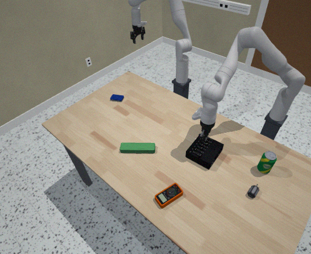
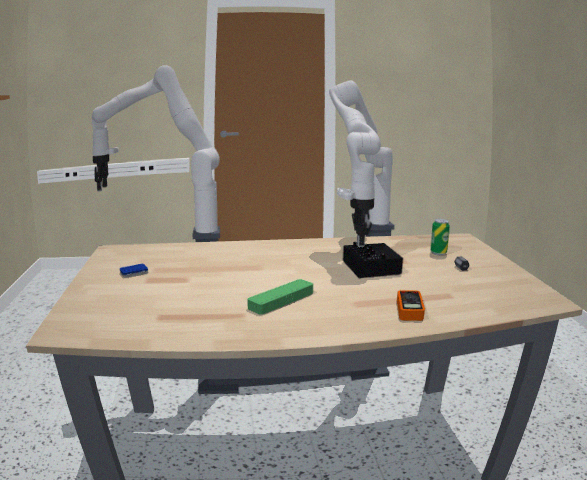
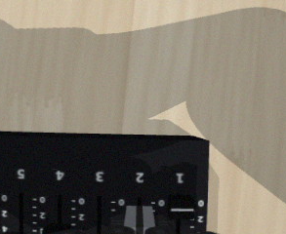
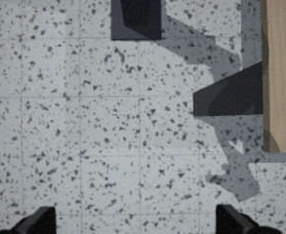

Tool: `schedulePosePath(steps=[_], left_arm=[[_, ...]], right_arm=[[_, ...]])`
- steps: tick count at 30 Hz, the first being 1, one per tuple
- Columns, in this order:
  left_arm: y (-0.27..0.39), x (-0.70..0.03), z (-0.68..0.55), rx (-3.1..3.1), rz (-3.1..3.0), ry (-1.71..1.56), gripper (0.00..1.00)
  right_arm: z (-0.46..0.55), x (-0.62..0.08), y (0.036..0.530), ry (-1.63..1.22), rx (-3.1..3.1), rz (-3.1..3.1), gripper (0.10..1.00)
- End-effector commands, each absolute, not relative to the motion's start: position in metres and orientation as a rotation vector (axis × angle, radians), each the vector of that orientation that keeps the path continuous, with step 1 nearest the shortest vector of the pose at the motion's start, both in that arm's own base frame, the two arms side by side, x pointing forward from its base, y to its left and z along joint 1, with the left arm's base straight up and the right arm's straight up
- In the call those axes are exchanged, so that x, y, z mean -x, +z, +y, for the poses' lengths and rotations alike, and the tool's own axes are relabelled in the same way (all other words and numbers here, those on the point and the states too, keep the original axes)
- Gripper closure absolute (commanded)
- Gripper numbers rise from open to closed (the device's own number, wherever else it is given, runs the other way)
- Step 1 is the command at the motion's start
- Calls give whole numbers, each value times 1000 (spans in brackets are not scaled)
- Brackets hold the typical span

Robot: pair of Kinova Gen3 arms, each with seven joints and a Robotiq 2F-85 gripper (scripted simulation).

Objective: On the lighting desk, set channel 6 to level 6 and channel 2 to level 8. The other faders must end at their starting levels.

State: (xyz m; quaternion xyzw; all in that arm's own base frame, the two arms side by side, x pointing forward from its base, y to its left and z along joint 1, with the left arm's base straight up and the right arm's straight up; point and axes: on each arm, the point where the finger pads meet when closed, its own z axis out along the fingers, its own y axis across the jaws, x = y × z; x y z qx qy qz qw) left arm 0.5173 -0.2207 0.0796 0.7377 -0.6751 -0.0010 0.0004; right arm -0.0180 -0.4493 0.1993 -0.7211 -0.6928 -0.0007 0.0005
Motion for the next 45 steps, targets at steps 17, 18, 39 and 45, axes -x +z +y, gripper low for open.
schedulePosePath(steps=[17,18,39,45], left_arm=[[81,-517,-214,-2318,-2121,0,902],[81,-517,-214,-2318,-2121,0,902],[81,-517,-211,-2318,-2121,0,902],[81,-517,-211,-2318,-2121,0,902]], right_arm=[[-450,18,200,0,2265,-2177,99],[-450,18,200,0,2265,-2177,99],[-450,18,200,0,2265,-2177,99],[-450,18,200,0,2265,-2177,99]])
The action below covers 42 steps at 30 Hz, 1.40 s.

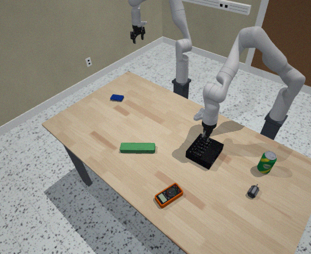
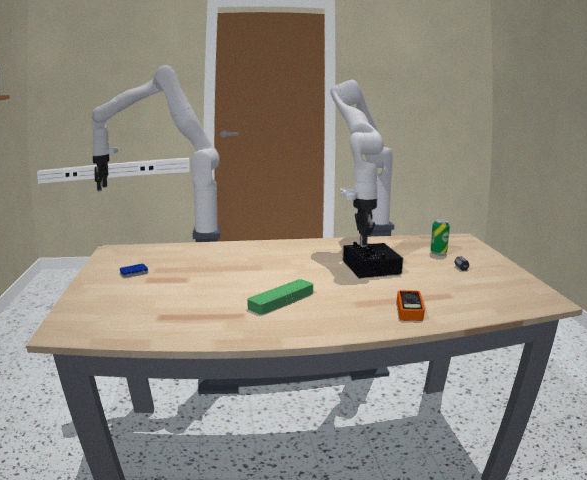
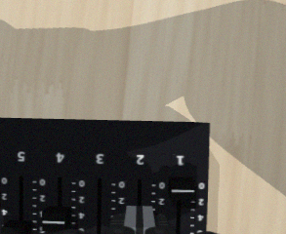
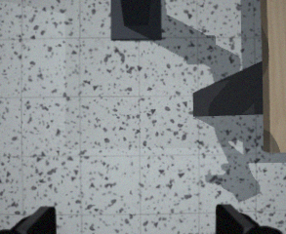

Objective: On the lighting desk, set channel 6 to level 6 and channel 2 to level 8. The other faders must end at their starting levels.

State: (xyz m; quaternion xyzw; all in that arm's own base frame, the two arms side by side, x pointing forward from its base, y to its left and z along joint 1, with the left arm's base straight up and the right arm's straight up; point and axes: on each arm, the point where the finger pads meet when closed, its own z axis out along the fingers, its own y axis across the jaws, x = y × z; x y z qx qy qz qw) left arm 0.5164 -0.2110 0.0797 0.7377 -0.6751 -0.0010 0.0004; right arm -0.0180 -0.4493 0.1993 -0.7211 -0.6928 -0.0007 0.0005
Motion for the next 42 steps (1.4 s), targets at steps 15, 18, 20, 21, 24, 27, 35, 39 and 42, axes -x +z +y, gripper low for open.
schedulePosePath(steps=[15,18,20,21,24,27,35,39,42], left_arm=[[81,-517,-211,-2318,-2121,0,902],[81,-517,-211,-2318,-2121,0,902],[81,-517,-211,-2318,-2121,0,902],[81,-517,-211,-2318,-2121,0,902],[81,-517,-212,-2318,-2121,0,902],[81,-517,-214,-2318,-2121,0,902],[81,-517,-217,-2318,-2121,0,902],[81,-518,-217,-2318,-2121,0,902],[82,-518,-217,-2318,-2121,0,902]], right_arm=[[-450,18,200,0,2265,-2177,99],[-450,18,200,0,2265,-2177,99],[-450,18,200,0,2265,-2177,99],[-450,18,200,0,2265,-2177,99],[-450,18,200,0,2265,-2177,99],[-450,18,200,0,2265,-2177,99],[-450,18,200,0,2265,-2177,99],[-450,18,200,0,2265,-2177,99],[-450,18,200,0,2265,-2177,99]])
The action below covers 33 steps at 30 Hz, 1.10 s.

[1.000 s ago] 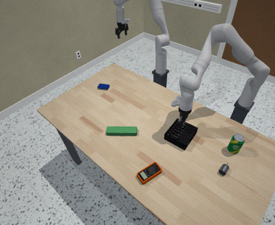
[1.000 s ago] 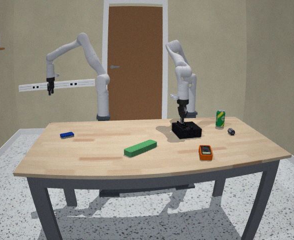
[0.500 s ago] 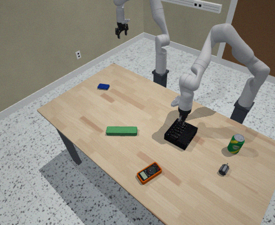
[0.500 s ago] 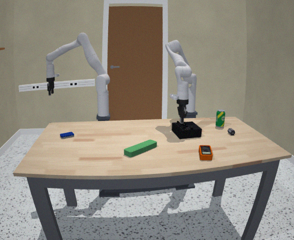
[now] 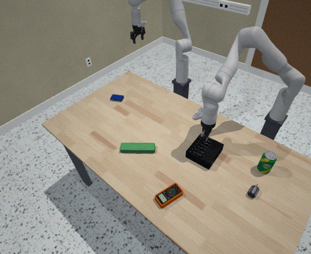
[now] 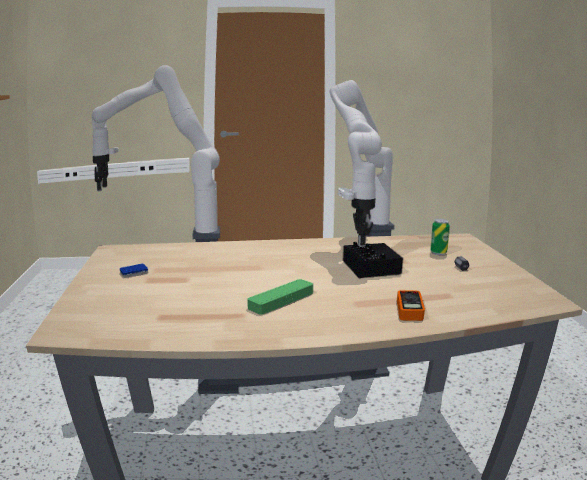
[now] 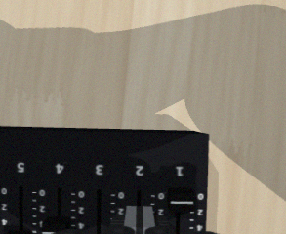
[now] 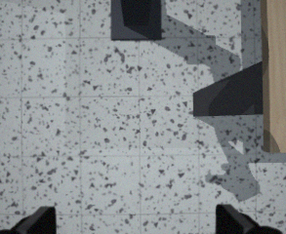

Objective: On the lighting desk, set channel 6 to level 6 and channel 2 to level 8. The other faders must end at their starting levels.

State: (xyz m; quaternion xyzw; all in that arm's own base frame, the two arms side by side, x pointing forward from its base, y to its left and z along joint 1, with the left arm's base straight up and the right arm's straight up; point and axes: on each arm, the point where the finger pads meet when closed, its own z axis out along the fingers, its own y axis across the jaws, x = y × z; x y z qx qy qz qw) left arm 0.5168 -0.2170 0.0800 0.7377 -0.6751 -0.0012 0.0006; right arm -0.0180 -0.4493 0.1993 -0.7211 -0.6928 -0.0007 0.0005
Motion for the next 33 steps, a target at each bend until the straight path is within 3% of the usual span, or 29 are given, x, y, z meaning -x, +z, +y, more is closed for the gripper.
schedulePosePath(steps=[1,33], left_arm=[[83,-518,-217,-2318,-2121,0,902],[121,-518,-217,-2318,-2121,0,902]], right_arm=[[-450,18,200,0,2265,-2177,99],[-450,18,200,0,2265,-2177,99]])
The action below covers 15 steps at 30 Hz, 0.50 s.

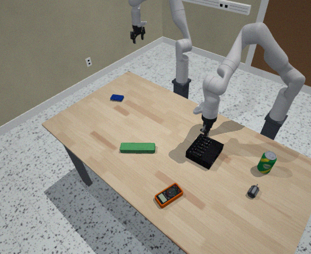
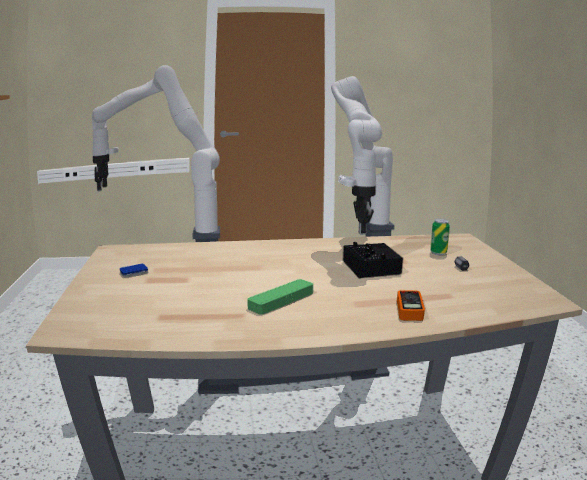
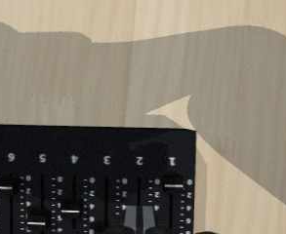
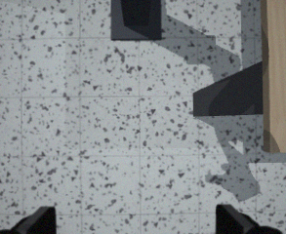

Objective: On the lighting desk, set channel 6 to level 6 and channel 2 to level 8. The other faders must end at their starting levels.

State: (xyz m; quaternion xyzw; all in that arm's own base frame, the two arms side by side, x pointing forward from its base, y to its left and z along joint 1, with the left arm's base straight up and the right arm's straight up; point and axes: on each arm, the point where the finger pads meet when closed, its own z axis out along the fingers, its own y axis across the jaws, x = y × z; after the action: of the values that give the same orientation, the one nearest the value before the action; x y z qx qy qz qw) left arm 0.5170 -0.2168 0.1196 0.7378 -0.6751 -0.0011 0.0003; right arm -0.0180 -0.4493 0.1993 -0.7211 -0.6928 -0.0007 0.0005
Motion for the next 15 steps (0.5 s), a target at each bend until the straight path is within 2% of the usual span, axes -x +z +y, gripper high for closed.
schedulePosePath(steps=[1,7,15], left_arm=[[121,-518,-217,-2318,-2121,0,902],[121,-527,-220,-2319,-2120,1,902],[119,-584,-235,-2321,-2120,3,902]], right_arm=[[-450,18,200,0,2265,-2177,99],[-450,18,200,0,2265,-2177,99],[-450,18,200,0,2265,-2177,99]])
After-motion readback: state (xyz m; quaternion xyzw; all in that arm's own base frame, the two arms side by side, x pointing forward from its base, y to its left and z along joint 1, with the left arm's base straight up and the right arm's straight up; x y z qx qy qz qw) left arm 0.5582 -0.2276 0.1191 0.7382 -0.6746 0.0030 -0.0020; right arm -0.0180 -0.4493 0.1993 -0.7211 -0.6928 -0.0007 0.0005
